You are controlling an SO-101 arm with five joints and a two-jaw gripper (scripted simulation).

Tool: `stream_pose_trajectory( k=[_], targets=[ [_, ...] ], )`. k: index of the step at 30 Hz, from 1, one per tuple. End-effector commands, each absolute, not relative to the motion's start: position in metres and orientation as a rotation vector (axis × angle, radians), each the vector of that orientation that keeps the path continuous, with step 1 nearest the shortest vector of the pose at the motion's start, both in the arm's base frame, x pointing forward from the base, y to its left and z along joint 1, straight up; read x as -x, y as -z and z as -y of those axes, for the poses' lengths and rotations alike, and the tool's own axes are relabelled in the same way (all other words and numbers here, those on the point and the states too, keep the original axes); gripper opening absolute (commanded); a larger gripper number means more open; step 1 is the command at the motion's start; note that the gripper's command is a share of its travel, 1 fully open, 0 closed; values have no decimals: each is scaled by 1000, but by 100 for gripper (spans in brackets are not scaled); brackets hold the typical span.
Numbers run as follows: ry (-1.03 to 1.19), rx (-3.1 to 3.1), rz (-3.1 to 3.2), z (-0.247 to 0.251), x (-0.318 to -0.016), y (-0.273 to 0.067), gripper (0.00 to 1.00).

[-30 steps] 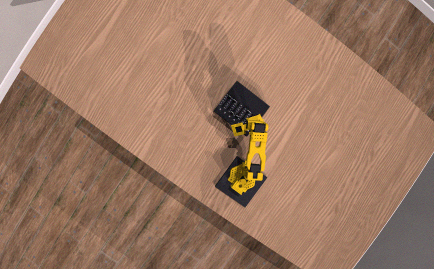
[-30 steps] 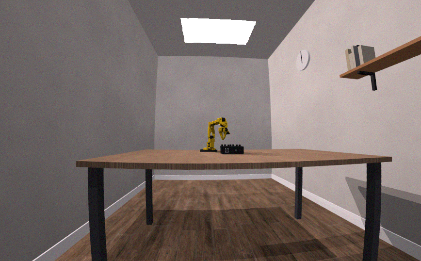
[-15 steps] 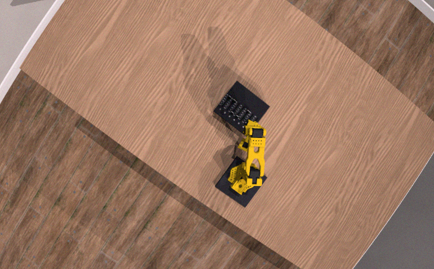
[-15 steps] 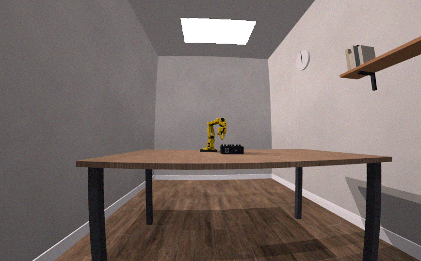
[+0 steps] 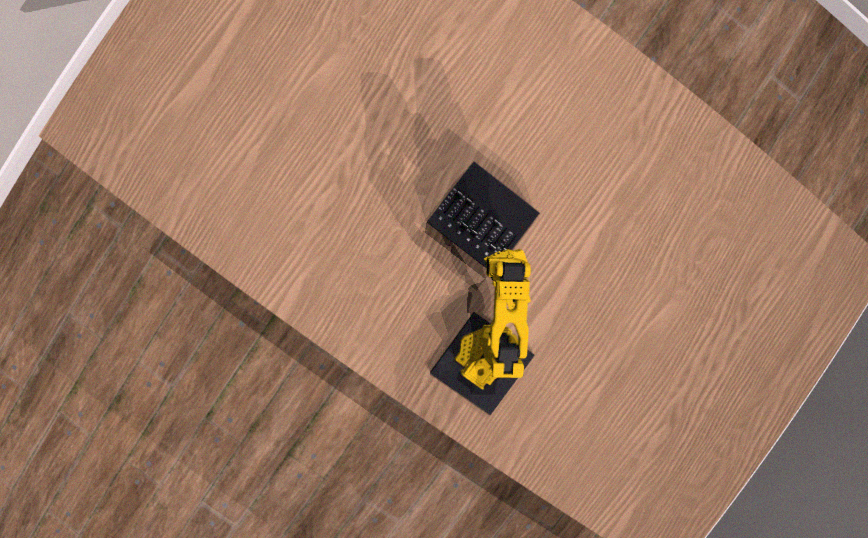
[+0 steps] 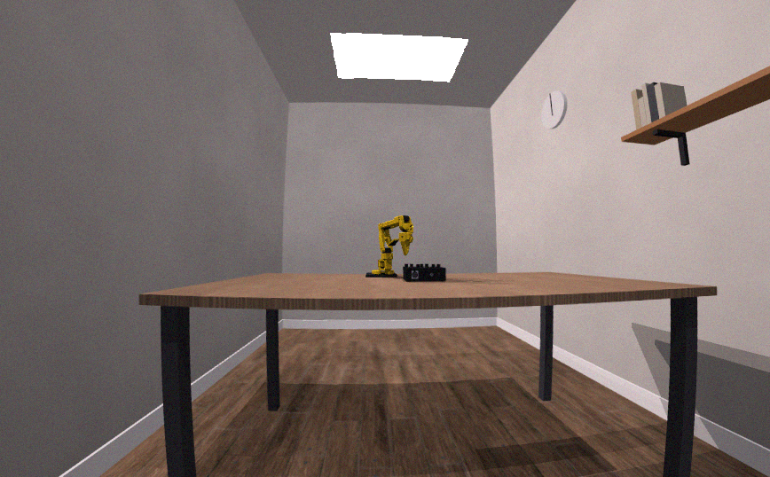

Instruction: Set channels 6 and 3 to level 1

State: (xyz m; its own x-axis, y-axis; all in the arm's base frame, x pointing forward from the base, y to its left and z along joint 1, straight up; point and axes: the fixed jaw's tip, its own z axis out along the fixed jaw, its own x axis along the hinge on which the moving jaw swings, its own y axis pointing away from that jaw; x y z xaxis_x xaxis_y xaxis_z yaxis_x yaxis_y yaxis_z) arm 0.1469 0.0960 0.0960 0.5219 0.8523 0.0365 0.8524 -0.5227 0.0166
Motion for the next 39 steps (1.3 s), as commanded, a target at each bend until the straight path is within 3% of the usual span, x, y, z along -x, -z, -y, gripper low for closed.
stream_pose_trajectory(
  k=[1,6,39],
  targets=[
    [81,2502,1903,-96,-145,-97,0],
    [93,2240,2215,-96,-145,-97,0],
    [93,2246,2209,-96,-146,-97,0]
  ],
)
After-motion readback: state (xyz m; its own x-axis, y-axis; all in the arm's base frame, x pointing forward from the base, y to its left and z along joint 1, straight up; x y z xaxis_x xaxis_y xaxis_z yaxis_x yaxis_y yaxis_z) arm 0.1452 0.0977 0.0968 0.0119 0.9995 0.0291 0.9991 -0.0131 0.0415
